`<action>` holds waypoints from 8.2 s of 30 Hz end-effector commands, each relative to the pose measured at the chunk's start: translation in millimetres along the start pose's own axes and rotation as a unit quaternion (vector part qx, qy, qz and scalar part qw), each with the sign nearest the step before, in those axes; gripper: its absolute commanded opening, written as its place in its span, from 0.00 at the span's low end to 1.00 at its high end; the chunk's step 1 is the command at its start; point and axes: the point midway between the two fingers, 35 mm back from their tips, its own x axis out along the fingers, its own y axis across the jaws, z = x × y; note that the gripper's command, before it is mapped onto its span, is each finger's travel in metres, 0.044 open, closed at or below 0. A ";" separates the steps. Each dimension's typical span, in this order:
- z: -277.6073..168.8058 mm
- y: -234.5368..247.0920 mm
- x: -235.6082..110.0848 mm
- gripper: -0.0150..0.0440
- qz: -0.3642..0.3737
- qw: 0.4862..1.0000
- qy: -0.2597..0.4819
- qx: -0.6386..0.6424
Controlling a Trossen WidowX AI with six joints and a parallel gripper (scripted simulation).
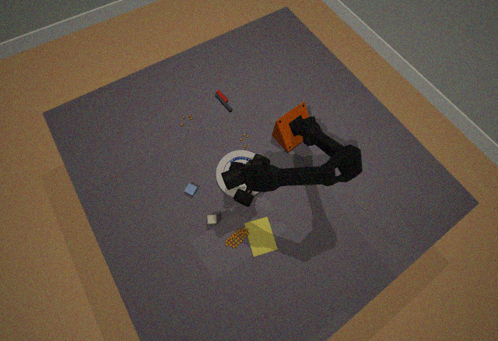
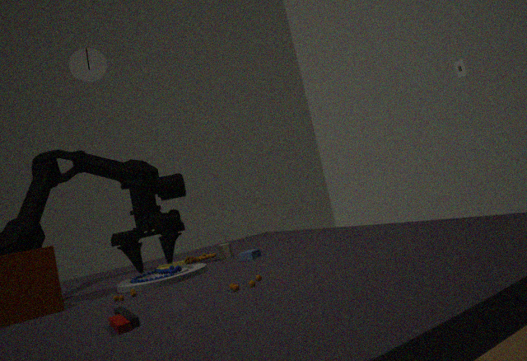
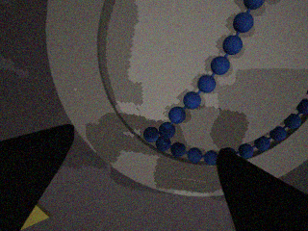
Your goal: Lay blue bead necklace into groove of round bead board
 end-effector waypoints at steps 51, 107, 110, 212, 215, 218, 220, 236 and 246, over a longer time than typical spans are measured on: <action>96.2 -43.2 -29.4 0.46 -0.008 0.548 -0.001 -0.836; 108.7 -51.7 -1.9 0.46 -0.005 0.370 0.000 -0.929; 108.6 -52.1 3.0 0.46 -0.005 0.370 0.000 -0.929; 118.7 -50.6 -9.6 1.00 -0.005 0.370 0.000 -0.929; 118.7 -50.6 -9.6 1.00 -0.005 0.370 0.000 -0.929; 118.7 -50.6 -9.6 1.00 -0.005 0.370 0.000 -0.929; 118.7 -50.6 -9.6 1.00 -0.005 0.370 0.000 -0.929; 90.5 -36.2 -17.7 0.51 -0.004 0.727 -0.002 -0.686; 63.4 -25.4 -24.1 0.46 -0.003 0.913 -0.003 -0.408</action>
